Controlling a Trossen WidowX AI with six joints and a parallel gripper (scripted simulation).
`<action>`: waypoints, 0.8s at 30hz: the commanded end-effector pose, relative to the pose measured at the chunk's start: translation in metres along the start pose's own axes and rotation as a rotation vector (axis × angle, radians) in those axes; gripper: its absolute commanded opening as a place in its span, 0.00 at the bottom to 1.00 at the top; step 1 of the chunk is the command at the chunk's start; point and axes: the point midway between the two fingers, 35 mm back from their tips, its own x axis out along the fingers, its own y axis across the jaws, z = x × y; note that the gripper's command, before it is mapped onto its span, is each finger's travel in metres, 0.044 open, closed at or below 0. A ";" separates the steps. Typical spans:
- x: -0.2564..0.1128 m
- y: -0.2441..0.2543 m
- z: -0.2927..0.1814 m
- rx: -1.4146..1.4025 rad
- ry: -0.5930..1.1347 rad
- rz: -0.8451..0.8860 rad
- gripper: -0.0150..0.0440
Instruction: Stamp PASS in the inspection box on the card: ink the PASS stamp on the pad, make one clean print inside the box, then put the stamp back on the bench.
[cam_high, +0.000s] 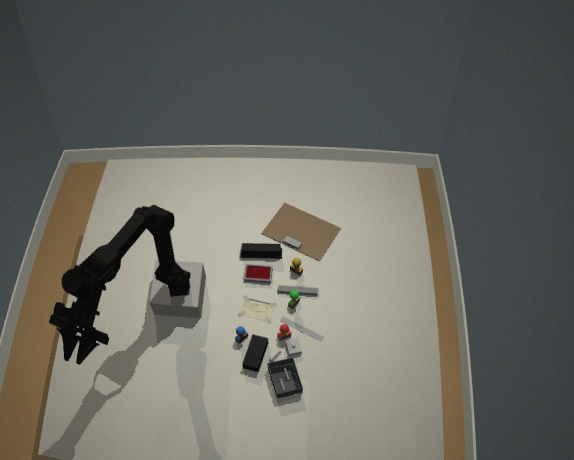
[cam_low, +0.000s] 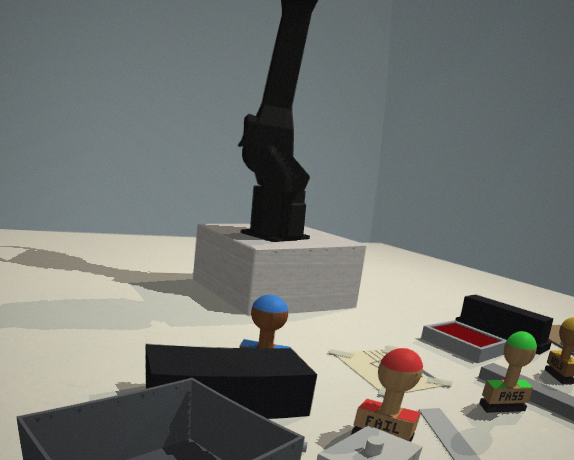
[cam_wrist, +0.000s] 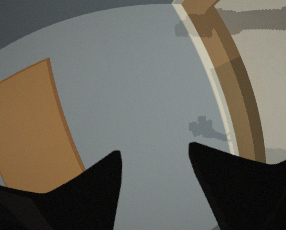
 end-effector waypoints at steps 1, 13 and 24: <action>0.015 -0.035 -0.051 -0.178 0.107 -0.097 0.64; 0.001 -0.162 -0.220 -0.825 0.545 -0.285 0.64; -0.092 -0.296 -0.339 -1.418 1.035 -0.296 0.64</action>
